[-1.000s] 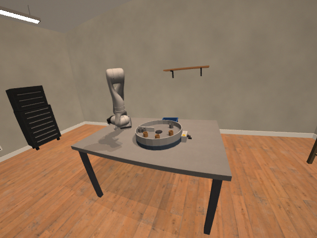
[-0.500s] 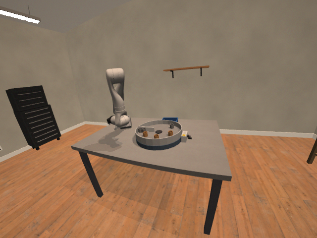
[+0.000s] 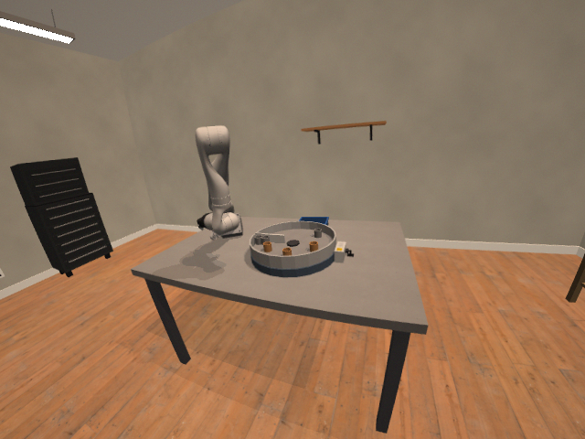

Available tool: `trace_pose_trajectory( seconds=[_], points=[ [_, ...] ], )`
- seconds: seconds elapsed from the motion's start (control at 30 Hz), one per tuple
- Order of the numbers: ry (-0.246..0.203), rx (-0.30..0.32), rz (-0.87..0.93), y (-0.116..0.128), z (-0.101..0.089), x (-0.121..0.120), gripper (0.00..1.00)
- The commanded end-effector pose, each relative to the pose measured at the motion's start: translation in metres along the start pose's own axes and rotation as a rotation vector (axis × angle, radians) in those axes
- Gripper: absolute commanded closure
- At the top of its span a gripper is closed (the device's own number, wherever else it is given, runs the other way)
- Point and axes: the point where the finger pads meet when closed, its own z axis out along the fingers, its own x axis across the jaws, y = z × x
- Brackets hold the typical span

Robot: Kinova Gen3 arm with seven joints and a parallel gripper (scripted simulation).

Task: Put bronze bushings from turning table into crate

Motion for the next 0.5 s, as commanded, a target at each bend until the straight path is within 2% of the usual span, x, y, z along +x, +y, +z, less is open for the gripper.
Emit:
trace_pose_trajectory(
  seconds=[0.0,0.1,0.47],
  points=[
    [0.0,-0.001,0.0,0.002,-0.012,-0.02,0.0],
    [0.001,-0.001,0.001,0.005,-0.029,-0.05,0.0],
    [0.001,-0.001,0.001,0.005,-0.029,-0.05,0.0]
  ],
)
